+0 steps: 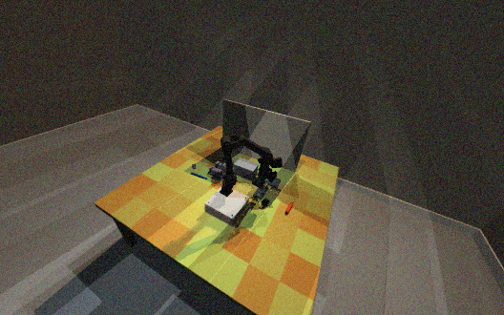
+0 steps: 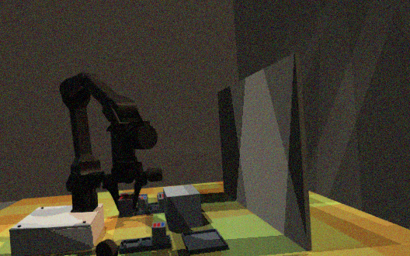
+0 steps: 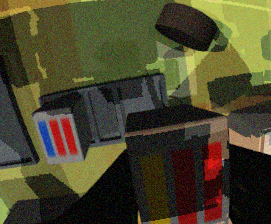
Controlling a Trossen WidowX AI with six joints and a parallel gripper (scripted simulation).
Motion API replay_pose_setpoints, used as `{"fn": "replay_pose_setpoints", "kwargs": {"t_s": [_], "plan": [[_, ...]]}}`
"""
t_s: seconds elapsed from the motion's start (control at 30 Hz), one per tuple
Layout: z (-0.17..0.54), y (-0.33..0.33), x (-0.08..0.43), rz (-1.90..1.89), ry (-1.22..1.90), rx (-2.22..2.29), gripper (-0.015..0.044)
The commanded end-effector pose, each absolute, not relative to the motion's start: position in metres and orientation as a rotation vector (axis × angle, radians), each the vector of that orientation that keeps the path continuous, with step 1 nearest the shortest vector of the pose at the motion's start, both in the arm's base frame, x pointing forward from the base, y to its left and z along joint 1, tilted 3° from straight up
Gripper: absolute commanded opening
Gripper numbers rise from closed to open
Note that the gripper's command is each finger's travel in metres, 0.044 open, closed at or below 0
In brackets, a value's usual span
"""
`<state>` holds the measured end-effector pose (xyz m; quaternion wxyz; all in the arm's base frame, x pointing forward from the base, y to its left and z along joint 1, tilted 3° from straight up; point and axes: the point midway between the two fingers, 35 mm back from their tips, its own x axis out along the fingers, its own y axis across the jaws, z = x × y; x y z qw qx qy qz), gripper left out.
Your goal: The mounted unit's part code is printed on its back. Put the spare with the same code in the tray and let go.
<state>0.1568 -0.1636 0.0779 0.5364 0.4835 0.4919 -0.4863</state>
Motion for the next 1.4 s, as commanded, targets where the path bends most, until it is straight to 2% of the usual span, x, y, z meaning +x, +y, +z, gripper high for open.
{"fn": "replay_pose_setpoints", "kwargs": {"t_s": [0.0,0.53,1.37], "plan": [[0.094,-0.166,0.158,-1.156,1.159,1.148,0.0000],[0.151,-0.165,0.155,-1.158,1.158,1.148,0.0000],[0.168,-0.176,0.276,-1.149,1.151,1.153,0.0000]]}}
